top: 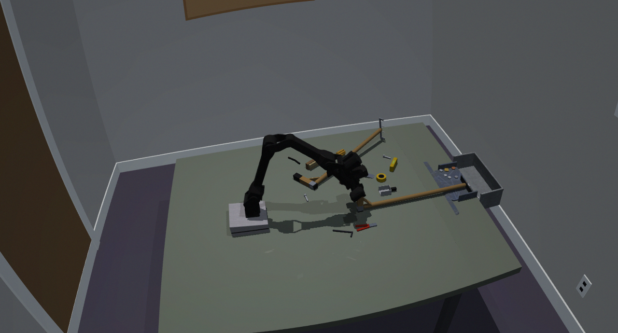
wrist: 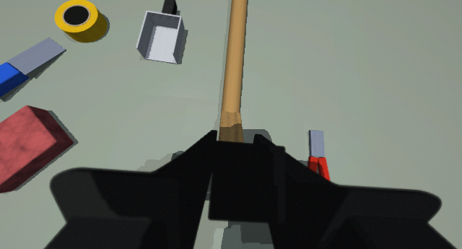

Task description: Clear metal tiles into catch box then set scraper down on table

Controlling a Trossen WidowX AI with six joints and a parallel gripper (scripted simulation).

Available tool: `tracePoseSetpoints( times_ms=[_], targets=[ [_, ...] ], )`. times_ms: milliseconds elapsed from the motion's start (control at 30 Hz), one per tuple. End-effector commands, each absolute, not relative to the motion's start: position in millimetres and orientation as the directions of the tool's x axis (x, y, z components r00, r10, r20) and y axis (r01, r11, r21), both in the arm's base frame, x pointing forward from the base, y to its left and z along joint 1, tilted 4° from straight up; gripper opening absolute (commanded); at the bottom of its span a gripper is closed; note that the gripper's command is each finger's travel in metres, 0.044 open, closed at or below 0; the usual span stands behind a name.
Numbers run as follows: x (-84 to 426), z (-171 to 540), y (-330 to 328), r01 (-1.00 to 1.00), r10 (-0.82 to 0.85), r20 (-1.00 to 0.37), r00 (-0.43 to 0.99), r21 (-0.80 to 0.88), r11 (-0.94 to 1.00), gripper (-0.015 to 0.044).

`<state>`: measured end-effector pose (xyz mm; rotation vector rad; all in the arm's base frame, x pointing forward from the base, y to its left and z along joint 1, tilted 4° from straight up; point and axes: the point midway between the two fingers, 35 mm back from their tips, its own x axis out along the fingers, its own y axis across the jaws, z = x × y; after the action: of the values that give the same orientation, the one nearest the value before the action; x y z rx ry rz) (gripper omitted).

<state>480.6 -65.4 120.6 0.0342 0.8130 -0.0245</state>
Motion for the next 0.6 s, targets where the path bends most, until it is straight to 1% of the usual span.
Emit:
tracePoseSetpoints(
  times_ms=[0, 567],
  targets=[
    [488, 127, -66, 0.039, -0.013, -0.715, 0.699, 0.02, 0.999, 0.0],
    [510, 127, -67, 0.039, -0.013, -0.714, 0.7, 0.02, 0.999, 0.0]
  ],
)
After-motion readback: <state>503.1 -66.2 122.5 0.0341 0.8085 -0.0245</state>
